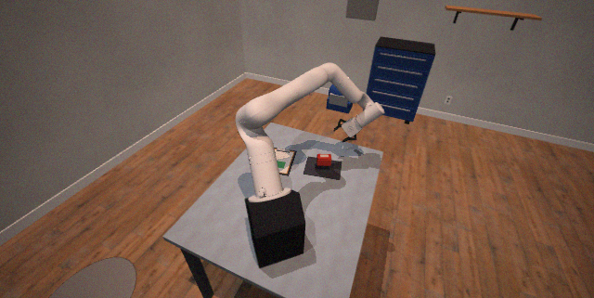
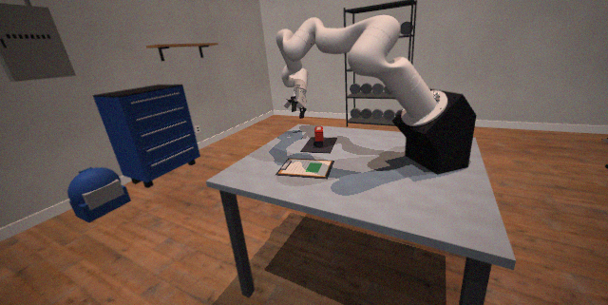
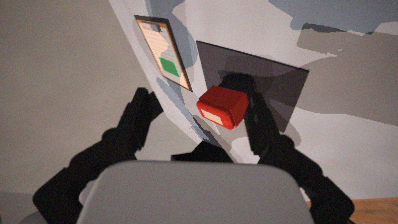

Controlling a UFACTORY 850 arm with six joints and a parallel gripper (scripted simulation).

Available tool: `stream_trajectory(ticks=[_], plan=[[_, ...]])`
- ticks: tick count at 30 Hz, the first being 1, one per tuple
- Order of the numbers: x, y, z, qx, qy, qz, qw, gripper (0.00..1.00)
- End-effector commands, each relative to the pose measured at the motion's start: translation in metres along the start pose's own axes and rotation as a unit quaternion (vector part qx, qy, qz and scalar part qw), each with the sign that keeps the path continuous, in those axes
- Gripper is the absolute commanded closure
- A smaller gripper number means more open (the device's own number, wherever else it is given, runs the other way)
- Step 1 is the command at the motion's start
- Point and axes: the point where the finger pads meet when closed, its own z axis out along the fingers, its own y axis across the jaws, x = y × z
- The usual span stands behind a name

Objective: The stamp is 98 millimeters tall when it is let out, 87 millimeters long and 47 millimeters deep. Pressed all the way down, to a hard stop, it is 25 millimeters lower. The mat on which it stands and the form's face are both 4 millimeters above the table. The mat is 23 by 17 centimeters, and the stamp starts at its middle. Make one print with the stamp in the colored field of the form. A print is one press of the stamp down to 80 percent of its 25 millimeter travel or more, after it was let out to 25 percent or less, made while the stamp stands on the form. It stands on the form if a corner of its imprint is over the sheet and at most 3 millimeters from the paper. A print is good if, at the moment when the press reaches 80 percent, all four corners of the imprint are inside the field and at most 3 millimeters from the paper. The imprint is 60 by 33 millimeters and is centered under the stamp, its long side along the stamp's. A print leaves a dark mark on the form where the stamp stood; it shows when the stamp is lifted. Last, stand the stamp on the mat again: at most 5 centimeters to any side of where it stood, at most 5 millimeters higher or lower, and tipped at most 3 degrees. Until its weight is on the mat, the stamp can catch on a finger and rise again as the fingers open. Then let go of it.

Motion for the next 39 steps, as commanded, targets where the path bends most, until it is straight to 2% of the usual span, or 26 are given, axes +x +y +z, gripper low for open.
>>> stream_trajectory(ticks=[1, 6, 10, 12, 16, 18, 19, 23, 24, 29, 33, 35, 39], plan=[[0.008, -0.004, 0.005, -0.014, 0.019, 0.006, 1.0, 0.0], [0.029, -0.016, 0.022, -0.059, 0.079, 0.04, 0.994, 0.0], [0.04, -0.026, 0.035, -0.103, 0.135, 0.082, 0.982, 0.0], [0.041, -0.028, 0.038, -0.115, 0.15, 0.094, 0.978, 0.0], [0.037, -0.035, 0.047, -0.165, 0.205, 0.148, 0.953, 0.0], [0.037, -0.035, 0.047, -0.165, 0.205, 0.148, 0.953, 0.0], [0.033, -0.037, 0.048, -0.177, 0.218, 0.162, 0.946, 0.0], [0.011, -0.041, 0.053, -0.225, 0.262, 0.22, 0.912, 0.0], [0.011, -0.041, 0.053, -0.225, 0.262, 0.22, 0.912, 0.0], [-0.061, -0.024, 0.055, -0.233, 0.278, 0.348, 0.864, 0.0], [-0.108, -0.017, 0.058, -0.234, 0.285, 0.422, 0.828, 0.0], [-0.108, -0.017, 0.058, -0.234, 0.285, 0.422, 0.828, 0.0], [-0.137, -0.014, 0.061, -0.234, 0.289, 0.467, 0.803, 0.0]])
